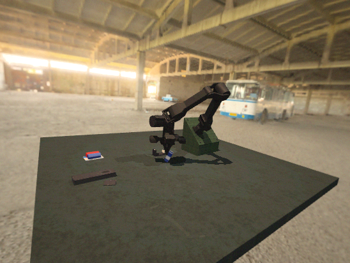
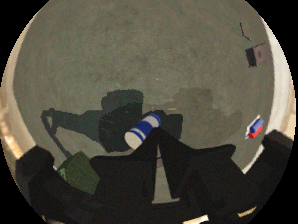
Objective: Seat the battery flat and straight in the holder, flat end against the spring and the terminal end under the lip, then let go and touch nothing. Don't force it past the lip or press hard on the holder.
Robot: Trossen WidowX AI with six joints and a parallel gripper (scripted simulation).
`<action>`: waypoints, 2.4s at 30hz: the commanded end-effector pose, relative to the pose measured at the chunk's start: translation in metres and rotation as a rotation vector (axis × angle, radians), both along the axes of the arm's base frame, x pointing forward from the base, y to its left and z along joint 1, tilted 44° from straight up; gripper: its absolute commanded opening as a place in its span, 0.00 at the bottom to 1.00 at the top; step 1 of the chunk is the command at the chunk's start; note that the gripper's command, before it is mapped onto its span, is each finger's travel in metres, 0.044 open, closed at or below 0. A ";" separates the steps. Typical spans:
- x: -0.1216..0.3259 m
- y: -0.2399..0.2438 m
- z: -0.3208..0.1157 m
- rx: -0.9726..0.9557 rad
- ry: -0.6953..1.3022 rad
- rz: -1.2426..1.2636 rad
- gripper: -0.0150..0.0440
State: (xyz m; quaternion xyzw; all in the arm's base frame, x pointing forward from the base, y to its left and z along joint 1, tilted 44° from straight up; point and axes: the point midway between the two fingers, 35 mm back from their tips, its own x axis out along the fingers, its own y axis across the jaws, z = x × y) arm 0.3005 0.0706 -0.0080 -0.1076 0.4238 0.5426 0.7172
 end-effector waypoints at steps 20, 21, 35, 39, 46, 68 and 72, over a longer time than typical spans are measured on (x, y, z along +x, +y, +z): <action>-0.021 -0.044 0.057 0.001 0.008 0.001 0.25; -0.022 -0.046 0.060 0.003 0.008 0.001 0.25; -0.023 -0.040 0.056 -0.002 -0.108 0.119 0.39; -0.026 -0.025 0.043 -0.027 -0.423 0.451 0.57; -0.035 0.001 0.023 -0.065 -0.976 1.032 0.68; -0.036 0.015 0.009 -0.072 -1.091 1.153 0.68; -0.036 0.020 0.004 -0.072 -1.091 1.153 0.68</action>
